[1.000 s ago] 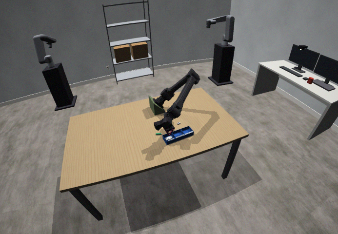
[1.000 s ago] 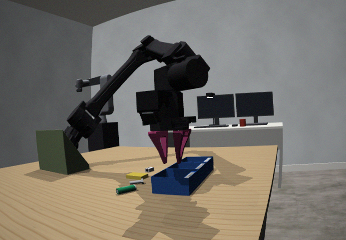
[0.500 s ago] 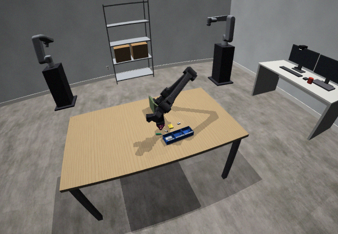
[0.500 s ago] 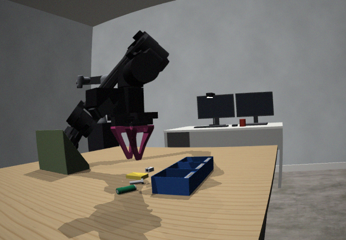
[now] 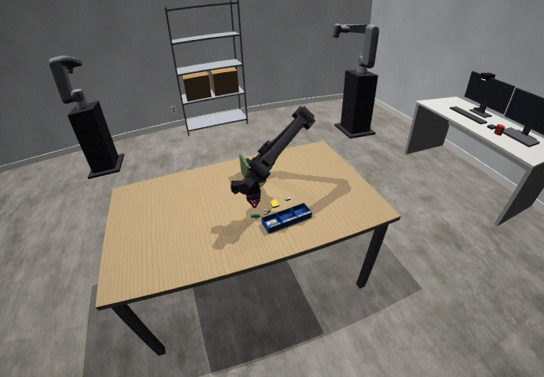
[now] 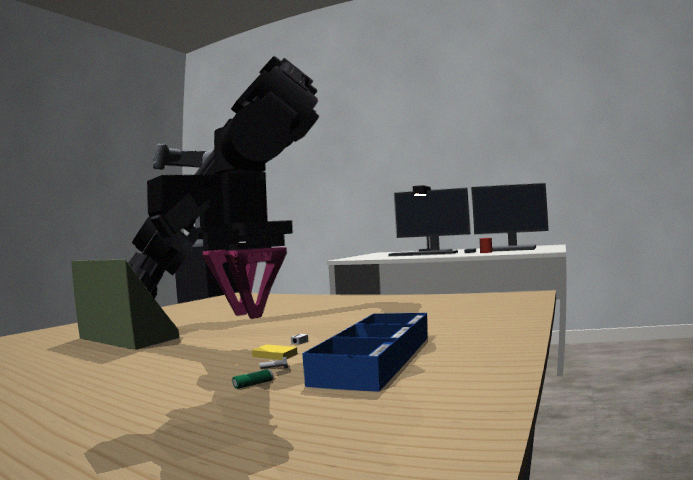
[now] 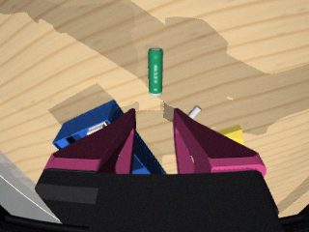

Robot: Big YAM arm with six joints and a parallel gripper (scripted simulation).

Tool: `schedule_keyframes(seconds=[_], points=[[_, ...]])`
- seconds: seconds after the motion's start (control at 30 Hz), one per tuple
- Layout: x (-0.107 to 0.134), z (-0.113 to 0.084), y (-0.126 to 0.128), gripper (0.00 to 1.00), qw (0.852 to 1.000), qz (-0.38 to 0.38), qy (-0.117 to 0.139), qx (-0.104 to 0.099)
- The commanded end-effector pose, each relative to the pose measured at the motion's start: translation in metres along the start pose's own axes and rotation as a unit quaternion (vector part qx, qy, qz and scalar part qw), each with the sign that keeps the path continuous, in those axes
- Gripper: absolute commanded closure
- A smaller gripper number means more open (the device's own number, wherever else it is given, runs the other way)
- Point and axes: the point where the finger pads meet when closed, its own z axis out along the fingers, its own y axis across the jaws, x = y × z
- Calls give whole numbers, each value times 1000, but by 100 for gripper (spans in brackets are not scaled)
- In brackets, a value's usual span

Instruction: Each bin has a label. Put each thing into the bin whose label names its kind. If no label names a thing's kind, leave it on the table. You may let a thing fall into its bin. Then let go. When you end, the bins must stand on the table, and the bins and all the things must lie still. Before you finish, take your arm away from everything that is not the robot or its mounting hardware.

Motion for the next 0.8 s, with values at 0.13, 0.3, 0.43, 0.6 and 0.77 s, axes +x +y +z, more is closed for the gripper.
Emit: schedule_keyframes(seconds=[0.13, 0.3, 0.43, 0.6, 0.77], points=[[-11, -9, 16, 72, 1000, -2, -4, -20], [-12, -8, 14, 72, 1000, -2, -3, -19], [-13, -6, 11, 72, 1000, -1, -2, -17], [-14, -3, 6, 72, 1000, 3, 0, -13], [-14, -2, 3, 72, 1000, 4, 0, -11]])
